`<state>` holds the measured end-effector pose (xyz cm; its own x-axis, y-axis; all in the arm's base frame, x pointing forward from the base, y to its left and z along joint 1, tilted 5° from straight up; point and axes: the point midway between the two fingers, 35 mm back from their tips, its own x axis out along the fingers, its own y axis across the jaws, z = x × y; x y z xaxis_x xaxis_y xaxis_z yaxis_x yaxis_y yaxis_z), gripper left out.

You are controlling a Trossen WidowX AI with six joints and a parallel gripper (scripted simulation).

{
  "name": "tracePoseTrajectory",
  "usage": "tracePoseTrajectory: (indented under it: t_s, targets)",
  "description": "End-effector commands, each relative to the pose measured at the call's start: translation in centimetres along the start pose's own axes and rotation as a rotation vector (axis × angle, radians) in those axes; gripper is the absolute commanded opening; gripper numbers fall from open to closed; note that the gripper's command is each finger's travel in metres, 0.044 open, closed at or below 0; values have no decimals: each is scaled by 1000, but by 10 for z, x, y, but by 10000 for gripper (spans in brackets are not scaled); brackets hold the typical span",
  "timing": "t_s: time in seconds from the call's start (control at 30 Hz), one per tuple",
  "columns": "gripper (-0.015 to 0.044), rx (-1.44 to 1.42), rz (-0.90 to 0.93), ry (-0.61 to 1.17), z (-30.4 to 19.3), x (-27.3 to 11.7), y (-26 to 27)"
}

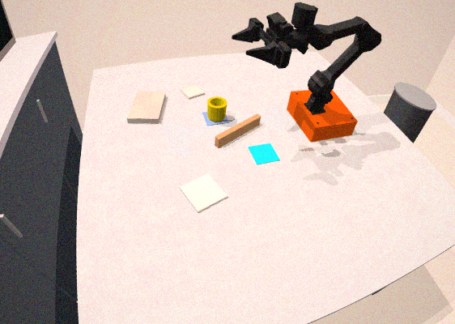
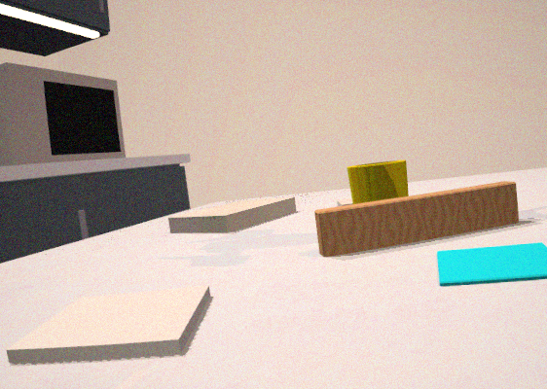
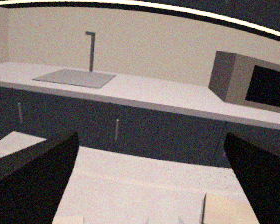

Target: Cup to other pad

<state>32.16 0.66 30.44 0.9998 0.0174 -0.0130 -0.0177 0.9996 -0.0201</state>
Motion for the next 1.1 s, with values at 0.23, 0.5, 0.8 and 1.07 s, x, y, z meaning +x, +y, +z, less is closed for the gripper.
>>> tracePoseTrajectory:
  t_s: [0.23,0.5,0.8,1.07]
  targets:
    - [190,-380,-3,495,-84,42,-47]
    - [167,-657,303,1062,-189,34,-105]
    - [167,-676,770,1354,-253,-6,-130]
    - [167,-676,770,1354,-257,-6,-130]
